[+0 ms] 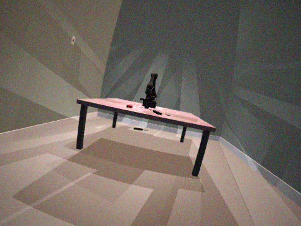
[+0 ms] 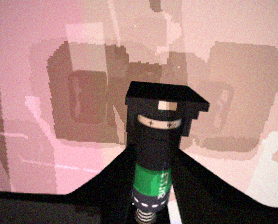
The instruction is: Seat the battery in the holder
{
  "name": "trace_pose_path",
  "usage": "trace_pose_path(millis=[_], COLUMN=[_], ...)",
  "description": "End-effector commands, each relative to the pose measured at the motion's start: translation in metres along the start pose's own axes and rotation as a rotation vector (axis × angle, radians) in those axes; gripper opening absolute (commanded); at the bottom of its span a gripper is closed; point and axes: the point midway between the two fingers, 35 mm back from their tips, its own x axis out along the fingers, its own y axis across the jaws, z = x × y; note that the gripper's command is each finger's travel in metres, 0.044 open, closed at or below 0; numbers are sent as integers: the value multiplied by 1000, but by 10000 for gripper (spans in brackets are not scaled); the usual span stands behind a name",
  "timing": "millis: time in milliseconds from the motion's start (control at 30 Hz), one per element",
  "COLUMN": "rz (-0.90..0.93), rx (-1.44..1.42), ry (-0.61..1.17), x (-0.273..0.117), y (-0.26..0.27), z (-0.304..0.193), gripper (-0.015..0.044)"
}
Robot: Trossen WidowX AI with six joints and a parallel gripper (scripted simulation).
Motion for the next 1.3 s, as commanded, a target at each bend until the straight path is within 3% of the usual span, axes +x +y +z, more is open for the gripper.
trace_pose_path(millis=[0,333,467,1000,1067,1267], rz=[0,0,0,1,0,1], rx=[4,4,4,0,-2,0], ry=[3,3,3,3,7,3], x=[0,0,0,-15,-19,-81], y=[0,0,0,0,0,1], z=[2,2,2,1,1,0], gripper=[82,82,184,184,236,394])
